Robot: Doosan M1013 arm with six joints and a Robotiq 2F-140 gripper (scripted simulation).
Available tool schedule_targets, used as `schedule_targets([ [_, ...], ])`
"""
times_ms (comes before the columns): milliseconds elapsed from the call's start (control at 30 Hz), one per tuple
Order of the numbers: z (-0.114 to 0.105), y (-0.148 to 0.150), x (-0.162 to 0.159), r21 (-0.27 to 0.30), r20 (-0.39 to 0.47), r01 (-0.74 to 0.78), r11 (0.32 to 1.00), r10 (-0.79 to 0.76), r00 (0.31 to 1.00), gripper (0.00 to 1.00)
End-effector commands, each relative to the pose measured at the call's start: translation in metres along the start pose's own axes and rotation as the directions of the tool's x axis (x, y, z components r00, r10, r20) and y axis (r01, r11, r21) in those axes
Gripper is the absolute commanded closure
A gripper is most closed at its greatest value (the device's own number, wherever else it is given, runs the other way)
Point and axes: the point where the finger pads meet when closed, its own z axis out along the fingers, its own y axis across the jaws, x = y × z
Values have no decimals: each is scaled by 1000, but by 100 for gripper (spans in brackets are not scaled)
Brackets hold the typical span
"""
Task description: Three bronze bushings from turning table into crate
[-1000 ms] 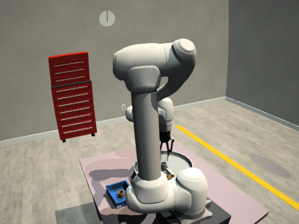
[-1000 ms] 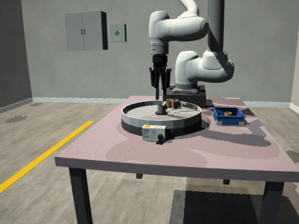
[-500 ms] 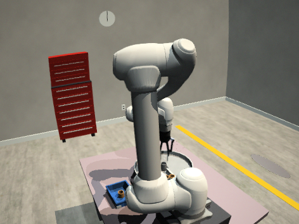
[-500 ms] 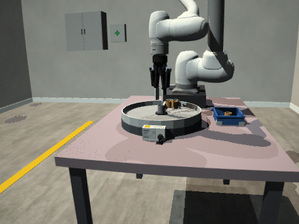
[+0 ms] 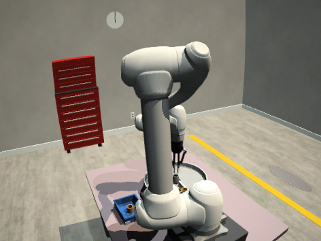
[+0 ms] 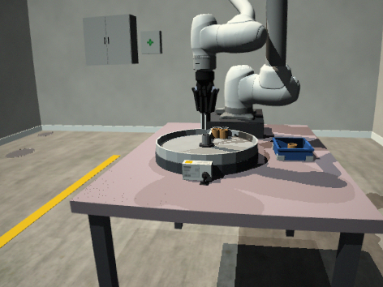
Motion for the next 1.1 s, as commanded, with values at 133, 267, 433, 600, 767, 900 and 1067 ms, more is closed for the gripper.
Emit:
schedule_targets([
  [133, 0, 0, 1, 0, 0, -25, 1000, 25, 1000, 90],
  [267, 0, -1, 3, 0, 0, -63, 998, 63, 998, 90],
  [433, 0, -1, 6, -1, 0, -138, 990, 138, 990, 90],
  [600, 0, -1, 9, -1, 0, -197, 980, 197, 980, 90],
  [767, 0, -2, 16, -1, 1, -321, 947, 321, 947, 90],
  [900, 0, -3, 22, -2, 1, -437, 899, 437, 899, 90],
  [1067, 0, -3, 30, -2, 1, -581, 814, 581, 814, 90],
])
